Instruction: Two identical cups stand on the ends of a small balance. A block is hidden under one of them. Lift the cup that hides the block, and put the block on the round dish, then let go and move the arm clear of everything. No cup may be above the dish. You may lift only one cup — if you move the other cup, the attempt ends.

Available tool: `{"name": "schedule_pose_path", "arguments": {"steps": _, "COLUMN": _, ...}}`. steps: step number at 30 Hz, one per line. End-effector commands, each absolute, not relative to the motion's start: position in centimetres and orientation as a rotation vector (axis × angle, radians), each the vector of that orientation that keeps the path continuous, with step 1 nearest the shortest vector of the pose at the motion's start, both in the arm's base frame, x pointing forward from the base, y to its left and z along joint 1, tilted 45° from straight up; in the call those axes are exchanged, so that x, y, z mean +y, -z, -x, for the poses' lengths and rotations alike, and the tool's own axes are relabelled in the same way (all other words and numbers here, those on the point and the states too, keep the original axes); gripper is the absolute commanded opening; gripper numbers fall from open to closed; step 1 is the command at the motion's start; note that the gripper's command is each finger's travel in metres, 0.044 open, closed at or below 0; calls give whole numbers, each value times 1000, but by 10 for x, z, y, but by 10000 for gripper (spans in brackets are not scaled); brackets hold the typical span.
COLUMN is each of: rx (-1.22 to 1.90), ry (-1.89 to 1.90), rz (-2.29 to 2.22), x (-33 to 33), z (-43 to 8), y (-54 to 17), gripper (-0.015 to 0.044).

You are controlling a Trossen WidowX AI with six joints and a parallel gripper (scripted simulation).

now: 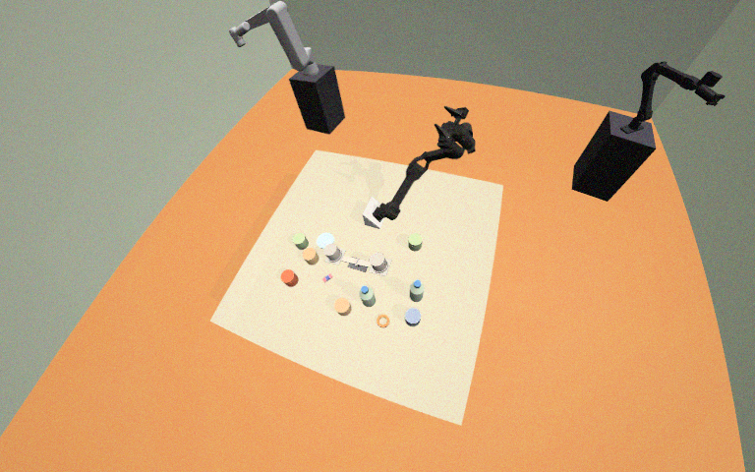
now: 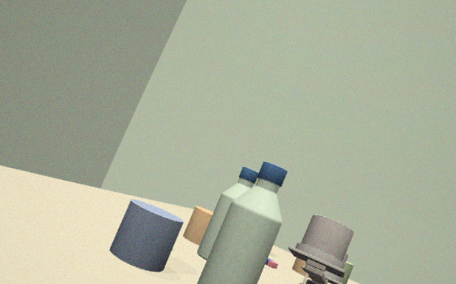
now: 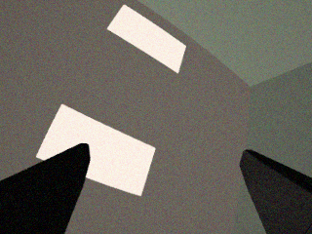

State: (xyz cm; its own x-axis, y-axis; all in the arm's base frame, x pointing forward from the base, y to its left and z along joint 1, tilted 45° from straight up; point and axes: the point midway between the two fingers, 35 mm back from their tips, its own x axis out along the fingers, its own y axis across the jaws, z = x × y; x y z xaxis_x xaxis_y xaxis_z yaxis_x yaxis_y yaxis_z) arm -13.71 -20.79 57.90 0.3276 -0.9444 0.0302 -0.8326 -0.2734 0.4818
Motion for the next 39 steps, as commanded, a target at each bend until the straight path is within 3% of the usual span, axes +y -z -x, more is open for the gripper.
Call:
{"name": "schedule_pose_path", "arguments": {"steps": 1, "rx": -1568, "ry": 369, "rz": -2180, "x": -207, "z": 137, "y": -579, "gripper": 426}}
{"name": "schedule_pose_path", "arguments": {"steps": 20, "rx": -1411, "ry": 544, "rz": -1538, "x": -163, "z": 75, "y": -628, "gripper": 440}}
{"name": "schedule_pose_path", "arguments": {"steps": 39, "rx": -1106, "ry": 699, "rz": -940, "x": -129, "z": -22, "y": -647, "gripper": 440}}
